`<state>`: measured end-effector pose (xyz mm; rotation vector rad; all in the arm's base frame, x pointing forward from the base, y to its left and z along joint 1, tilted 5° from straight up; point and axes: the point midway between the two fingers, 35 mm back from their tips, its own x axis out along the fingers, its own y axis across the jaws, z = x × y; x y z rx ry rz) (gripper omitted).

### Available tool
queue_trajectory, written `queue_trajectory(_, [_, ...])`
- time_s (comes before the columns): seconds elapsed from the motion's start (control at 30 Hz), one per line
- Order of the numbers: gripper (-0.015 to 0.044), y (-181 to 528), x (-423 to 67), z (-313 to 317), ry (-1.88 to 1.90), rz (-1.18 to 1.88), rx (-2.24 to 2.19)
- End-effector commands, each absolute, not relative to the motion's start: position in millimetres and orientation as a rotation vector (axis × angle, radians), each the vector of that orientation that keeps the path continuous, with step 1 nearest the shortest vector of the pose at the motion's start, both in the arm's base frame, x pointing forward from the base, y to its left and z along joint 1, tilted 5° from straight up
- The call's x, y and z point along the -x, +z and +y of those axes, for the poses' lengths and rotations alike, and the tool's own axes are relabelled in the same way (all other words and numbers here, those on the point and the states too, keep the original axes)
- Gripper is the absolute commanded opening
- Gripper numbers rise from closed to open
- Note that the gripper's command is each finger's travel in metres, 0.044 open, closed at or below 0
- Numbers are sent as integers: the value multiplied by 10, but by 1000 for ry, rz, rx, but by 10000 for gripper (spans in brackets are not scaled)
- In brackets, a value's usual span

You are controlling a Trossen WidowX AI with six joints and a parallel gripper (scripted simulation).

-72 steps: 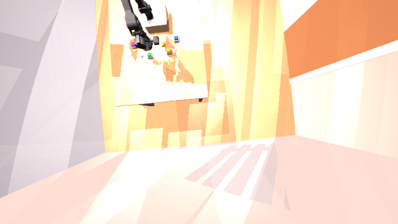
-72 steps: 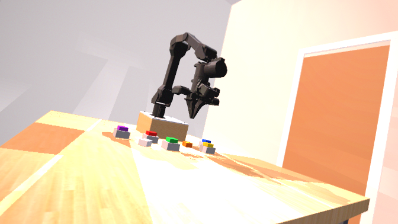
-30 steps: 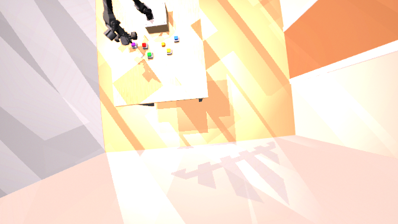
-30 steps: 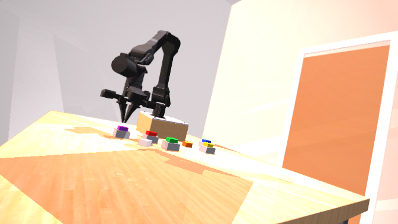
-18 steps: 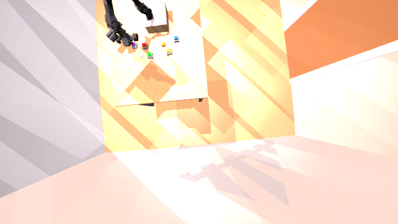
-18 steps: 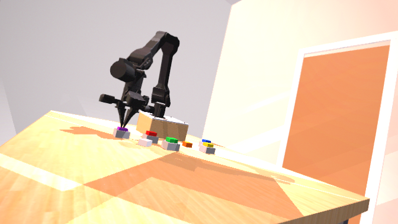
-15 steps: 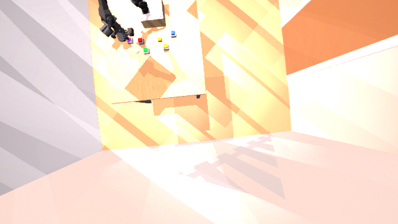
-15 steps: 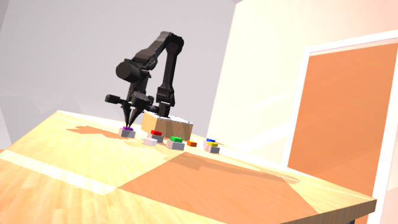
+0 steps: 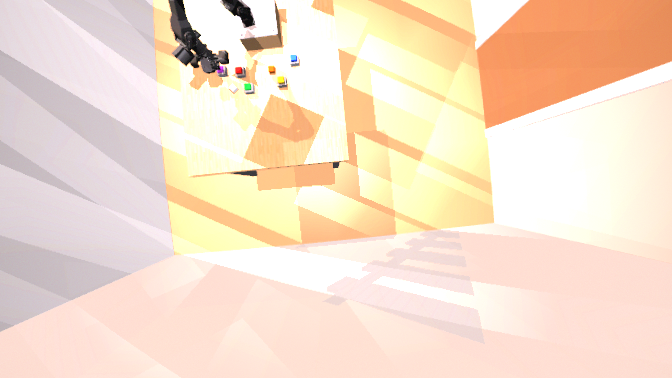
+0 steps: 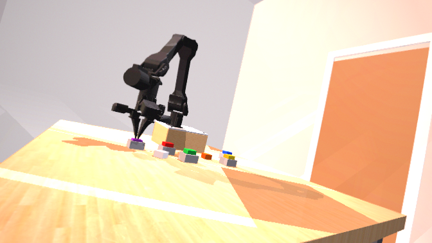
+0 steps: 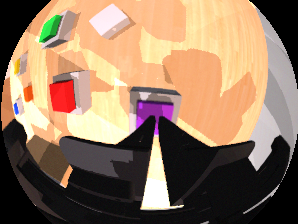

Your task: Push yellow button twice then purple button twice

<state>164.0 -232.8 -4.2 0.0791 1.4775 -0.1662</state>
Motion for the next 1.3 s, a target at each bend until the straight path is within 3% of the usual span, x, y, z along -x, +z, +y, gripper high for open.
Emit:
queue_trajectory(0.0, [20, -16, -1639, -2327, -166, 1477, -79])
queue_trajectory(0.27, [20, 287, -1615, -2298, -162, 1475, -83])
queue_trajectory(1.27, [20, -50, -1643, -2315, -162, 1475, -84])
